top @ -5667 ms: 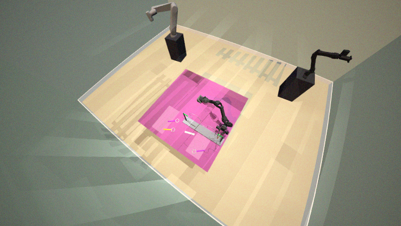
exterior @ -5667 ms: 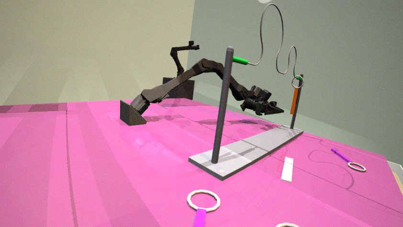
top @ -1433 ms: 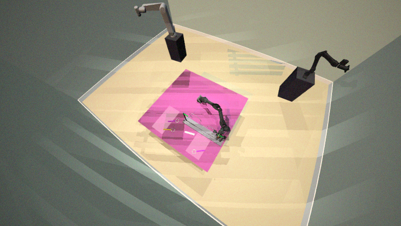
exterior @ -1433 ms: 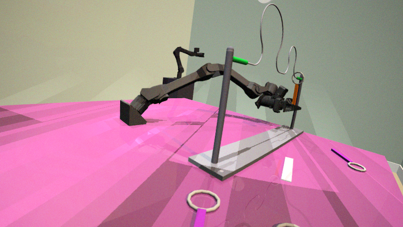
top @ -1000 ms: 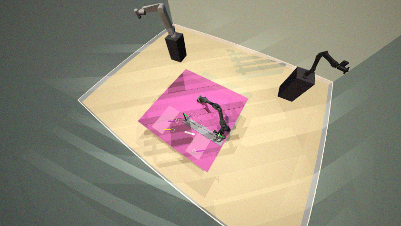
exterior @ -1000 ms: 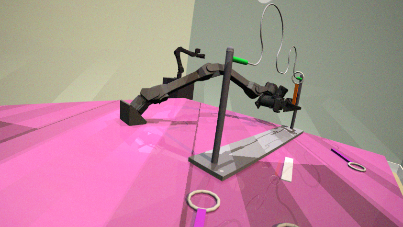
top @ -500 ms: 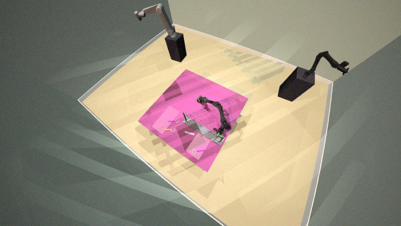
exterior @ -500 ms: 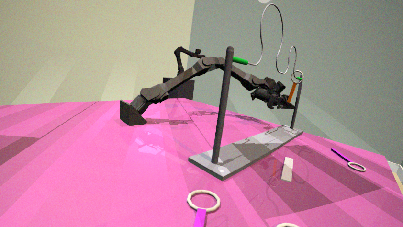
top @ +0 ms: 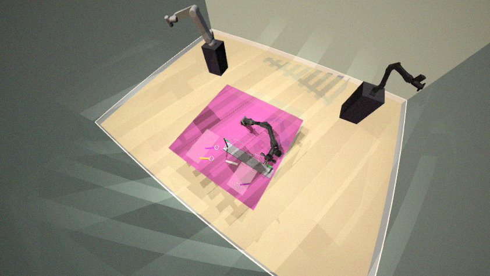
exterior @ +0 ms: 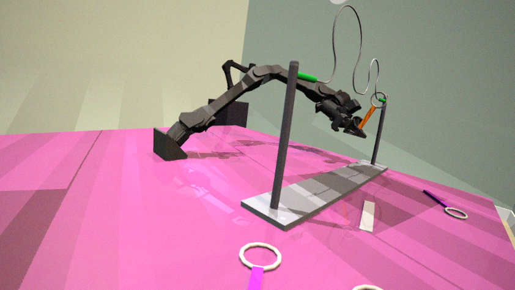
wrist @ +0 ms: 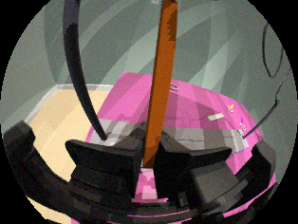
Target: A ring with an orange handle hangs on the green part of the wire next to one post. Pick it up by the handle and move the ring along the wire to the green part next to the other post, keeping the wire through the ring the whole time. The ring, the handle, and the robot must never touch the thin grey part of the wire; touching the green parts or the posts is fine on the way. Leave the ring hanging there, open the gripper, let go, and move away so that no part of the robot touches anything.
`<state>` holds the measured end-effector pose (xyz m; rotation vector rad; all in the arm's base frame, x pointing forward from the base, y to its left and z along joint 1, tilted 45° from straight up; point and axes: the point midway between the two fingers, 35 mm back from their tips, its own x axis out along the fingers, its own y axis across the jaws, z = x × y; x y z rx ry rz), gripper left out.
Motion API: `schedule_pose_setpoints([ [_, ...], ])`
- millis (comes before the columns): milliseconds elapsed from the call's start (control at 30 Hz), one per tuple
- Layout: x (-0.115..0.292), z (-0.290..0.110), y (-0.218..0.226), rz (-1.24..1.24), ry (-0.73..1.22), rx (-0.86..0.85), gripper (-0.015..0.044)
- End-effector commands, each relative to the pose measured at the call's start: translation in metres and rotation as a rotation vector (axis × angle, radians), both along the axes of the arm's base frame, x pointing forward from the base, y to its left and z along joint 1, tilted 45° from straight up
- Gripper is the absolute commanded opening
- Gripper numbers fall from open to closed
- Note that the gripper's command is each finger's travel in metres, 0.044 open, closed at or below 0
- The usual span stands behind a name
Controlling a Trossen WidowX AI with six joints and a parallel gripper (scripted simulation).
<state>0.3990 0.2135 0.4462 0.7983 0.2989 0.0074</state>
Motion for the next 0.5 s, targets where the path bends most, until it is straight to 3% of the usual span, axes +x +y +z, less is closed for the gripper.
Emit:
schedule_pose_setpoints([
  [0, -0.009, 0.0, -0.005, 0.045, 0.046, -0.001, -0.015],
  [467, -0.015, -0.022, -0.029, 0.044, 0.095, -0.16, -0.015],
])
